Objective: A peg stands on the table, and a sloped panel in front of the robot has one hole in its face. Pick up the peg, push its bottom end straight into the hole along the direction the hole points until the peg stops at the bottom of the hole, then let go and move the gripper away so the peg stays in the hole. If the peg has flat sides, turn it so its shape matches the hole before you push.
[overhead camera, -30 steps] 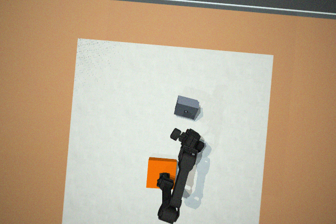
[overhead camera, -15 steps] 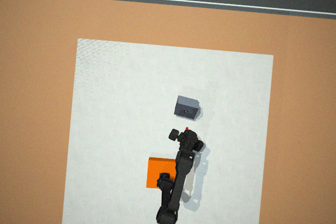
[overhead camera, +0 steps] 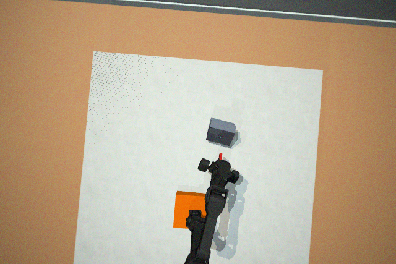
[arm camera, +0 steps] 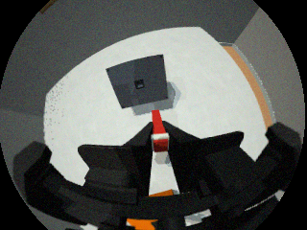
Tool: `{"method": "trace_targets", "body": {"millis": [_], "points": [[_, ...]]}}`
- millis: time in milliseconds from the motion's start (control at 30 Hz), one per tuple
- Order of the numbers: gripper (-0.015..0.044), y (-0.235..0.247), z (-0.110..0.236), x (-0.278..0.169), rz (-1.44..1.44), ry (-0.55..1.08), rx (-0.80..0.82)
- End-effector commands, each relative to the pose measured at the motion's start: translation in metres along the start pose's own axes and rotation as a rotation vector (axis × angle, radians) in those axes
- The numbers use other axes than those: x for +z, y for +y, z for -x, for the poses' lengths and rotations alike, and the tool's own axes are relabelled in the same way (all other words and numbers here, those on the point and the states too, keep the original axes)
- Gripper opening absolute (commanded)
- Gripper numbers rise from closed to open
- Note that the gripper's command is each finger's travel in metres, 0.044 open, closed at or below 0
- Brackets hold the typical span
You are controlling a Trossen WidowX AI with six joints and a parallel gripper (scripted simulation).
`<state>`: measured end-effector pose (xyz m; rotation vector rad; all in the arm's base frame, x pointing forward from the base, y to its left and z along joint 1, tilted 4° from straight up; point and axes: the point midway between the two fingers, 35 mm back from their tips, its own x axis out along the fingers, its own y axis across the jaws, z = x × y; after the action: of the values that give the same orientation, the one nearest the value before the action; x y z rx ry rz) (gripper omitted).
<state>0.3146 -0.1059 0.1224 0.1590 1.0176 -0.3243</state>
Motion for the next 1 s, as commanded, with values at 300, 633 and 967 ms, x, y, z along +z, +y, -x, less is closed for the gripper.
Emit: {"method": "trace_targets", "body": {"millis": [300,633,967], "points": [[0.0,0.01,0.006,0.005,0.055,-0.099,0.024],[0.0,0.013,0.0,0.01,0.071,-0.135,0.03],[0.0,0.017,-0.013,0.018,0.088,-0.174,0.037]]}}
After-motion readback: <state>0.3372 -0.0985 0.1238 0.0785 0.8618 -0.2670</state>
